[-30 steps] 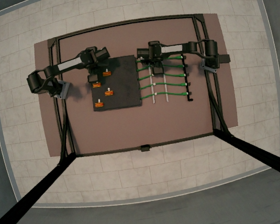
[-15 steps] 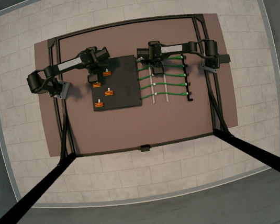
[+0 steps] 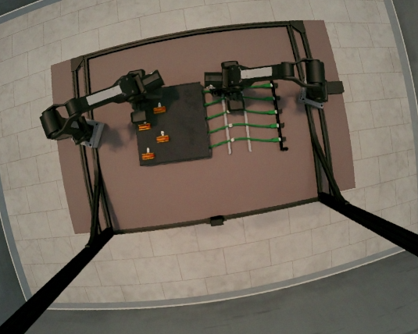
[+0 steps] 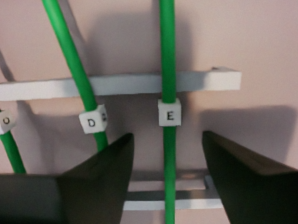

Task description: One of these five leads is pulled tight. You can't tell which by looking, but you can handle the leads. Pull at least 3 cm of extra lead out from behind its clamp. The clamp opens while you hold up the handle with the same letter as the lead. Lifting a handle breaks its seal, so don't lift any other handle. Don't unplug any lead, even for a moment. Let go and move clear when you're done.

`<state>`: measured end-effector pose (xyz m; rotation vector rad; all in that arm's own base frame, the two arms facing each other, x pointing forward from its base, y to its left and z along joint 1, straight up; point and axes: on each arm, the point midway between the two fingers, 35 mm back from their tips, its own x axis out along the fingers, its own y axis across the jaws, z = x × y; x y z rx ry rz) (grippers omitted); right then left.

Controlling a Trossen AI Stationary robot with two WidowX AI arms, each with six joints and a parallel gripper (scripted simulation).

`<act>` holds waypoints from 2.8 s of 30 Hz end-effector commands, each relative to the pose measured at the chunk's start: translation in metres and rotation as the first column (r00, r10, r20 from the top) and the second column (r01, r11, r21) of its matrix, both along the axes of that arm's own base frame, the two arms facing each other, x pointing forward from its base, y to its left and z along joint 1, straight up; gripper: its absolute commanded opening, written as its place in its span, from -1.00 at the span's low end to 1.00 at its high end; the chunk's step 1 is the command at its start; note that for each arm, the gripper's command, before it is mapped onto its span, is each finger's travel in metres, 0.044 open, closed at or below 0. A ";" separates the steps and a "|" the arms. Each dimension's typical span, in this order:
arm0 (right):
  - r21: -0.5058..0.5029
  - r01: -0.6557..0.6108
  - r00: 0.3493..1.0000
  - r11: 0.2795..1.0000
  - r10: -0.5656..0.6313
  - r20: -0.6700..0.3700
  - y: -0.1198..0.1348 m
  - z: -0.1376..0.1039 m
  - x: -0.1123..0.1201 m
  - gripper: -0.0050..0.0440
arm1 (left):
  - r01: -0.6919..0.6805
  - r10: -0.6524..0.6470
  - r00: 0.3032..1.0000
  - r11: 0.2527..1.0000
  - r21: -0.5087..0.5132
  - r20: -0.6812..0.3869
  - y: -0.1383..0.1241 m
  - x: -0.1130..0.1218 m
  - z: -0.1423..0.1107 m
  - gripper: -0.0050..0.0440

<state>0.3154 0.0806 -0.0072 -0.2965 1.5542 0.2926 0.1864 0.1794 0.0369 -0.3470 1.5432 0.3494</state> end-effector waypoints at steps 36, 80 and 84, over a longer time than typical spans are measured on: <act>0.006 0.000 1.000 1.000 0.000 0.022 0.001 0.006 0.004 -1.00 | 0.000 0.000 1.000 1.000 0.012 0.013 0.002 0.002 0.010 -1.00; 0.006 0.000 1.000 1.000 0.000 0.022 0.001 0.006 0.004 -1.00 | -0.001 0.001 1.000 1.000 0.006 0.009 0.003 0.003 0.008 -1.00; 0.006 0.000 1.000 1.000 0.000 0.022 0.001 0.006 0.004 -1.00 | -0.001 0.001 1.000 1.000 0.006 0.009 0.003 0.003 0.011 -1.00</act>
